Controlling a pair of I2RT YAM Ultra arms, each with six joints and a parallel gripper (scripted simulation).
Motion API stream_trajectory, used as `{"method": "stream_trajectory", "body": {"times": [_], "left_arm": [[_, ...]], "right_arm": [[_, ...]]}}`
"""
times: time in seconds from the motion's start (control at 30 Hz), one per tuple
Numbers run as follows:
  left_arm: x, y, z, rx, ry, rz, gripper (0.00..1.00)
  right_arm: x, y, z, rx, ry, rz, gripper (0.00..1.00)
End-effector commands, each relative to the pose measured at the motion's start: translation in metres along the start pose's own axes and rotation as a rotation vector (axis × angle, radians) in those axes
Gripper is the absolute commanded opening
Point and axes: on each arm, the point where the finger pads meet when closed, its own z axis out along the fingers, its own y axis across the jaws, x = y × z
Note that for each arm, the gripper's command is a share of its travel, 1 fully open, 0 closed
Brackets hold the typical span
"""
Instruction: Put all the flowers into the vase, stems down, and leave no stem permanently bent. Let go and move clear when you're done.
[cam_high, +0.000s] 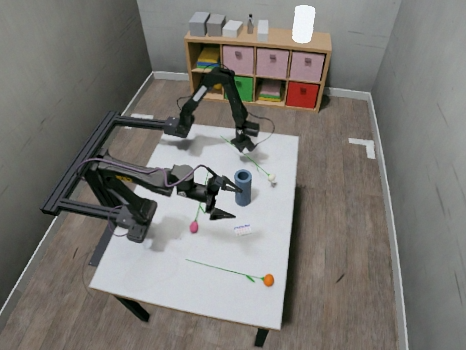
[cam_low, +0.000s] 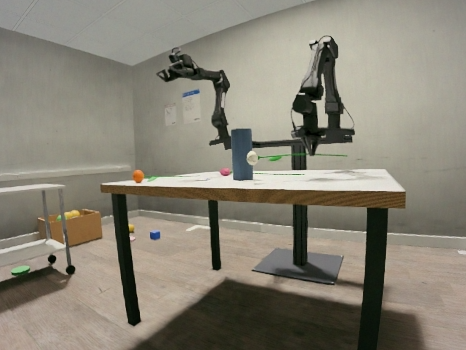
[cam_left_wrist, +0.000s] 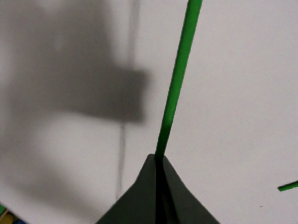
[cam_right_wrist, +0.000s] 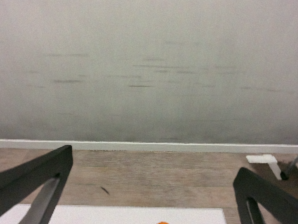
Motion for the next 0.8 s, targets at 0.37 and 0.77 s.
{"method": "stream_trajectory", "body": {"times": [0.37,0.77], "left_arm": [[0.009,-0.008,-0.011,0.014,0.029,0.002,0.00],[-0.005,0.004,-0.011,-0.007,-0.010,-0.010,0.00]], "right_arm": [[-0.006,0.003,-0.002,-0.016,-0.023,-0.006,1.00],[-0.006,0.003,-0.002,-0.016,-0.023,-0.006,1.00]]}}
